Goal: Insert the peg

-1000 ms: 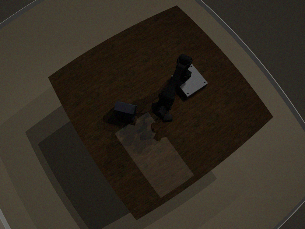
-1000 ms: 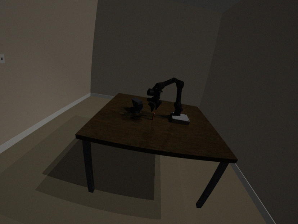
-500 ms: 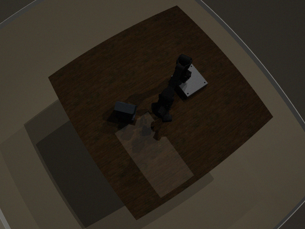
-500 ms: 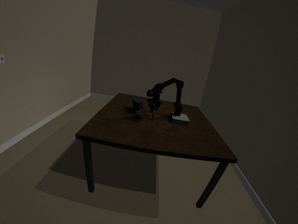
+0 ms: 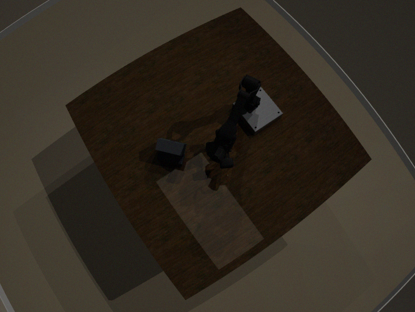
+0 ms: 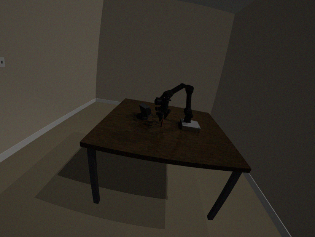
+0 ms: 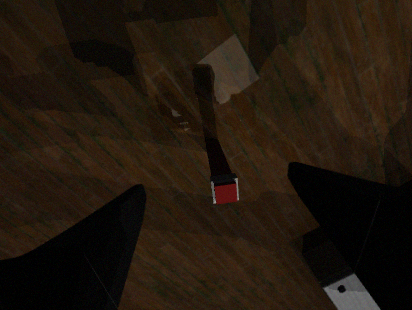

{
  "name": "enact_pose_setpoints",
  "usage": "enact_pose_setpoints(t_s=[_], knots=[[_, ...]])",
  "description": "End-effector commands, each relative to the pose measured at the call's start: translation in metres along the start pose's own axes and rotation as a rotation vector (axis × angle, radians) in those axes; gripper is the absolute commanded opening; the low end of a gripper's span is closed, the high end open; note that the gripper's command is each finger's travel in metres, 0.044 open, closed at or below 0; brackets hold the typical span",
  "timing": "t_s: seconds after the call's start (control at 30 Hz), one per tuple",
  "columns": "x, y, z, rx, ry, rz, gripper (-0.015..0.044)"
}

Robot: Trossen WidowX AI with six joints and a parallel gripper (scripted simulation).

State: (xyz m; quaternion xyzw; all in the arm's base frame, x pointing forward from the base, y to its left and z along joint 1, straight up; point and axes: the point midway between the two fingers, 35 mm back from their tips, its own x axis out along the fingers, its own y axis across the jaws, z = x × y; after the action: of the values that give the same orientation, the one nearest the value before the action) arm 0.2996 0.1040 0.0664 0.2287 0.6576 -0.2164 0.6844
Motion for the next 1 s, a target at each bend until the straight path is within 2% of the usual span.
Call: enact_pose_setpoints(t_s=[0.0, 0.63, 0.97], knots=[[0.01, -0.002, -0.002, 0.002, 0.01, -0.006, 0.044], [0.031, -0.004, -0.003, 0.002, 0.01, -0.006, 0.044], [0.028, -0.002, -0.001, 0.003, 0.002, -0.003, 0.0177]])
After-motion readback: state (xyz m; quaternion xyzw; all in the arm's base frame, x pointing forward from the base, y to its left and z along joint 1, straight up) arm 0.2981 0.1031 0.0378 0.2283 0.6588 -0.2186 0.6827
